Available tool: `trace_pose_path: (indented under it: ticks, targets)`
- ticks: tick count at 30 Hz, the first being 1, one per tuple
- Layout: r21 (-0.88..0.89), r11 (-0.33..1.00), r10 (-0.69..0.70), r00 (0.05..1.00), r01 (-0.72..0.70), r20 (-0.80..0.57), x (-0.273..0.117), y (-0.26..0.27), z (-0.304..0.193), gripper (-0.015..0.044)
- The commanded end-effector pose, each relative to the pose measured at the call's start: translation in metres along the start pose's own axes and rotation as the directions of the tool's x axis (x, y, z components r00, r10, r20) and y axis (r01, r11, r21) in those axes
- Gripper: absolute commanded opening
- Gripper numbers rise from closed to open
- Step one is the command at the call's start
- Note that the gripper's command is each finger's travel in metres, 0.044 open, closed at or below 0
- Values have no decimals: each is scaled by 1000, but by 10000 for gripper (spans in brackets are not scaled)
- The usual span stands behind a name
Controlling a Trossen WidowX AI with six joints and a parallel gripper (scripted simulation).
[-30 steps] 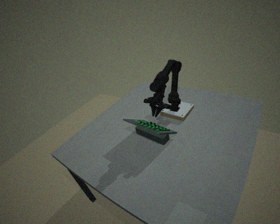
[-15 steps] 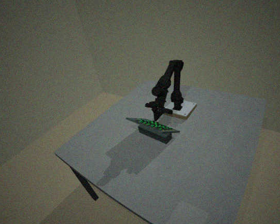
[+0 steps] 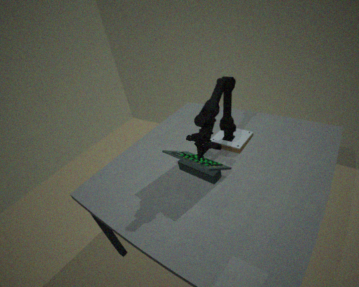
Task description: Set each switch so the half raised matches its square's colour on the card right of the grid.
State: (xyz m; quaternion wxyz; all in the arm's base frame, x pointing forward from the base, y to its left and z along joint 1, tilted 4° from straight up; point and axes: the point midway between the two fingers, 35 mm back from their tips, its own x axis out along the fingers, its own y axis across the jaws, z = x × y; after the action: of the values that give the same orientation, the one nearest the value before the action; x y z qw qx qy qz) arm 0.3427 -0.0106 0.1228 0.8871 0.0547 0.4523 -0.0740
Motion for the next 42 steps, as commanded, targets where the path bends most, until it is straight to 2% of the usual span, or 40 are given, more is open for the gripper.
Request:
trace_pose_path:
  ticks: [1,42]
  targets:
    - [-3,1000,0,1000,0,0,1,0,0,0]
    - [-3,1000,0,1000,0,1,5,0,0,0]
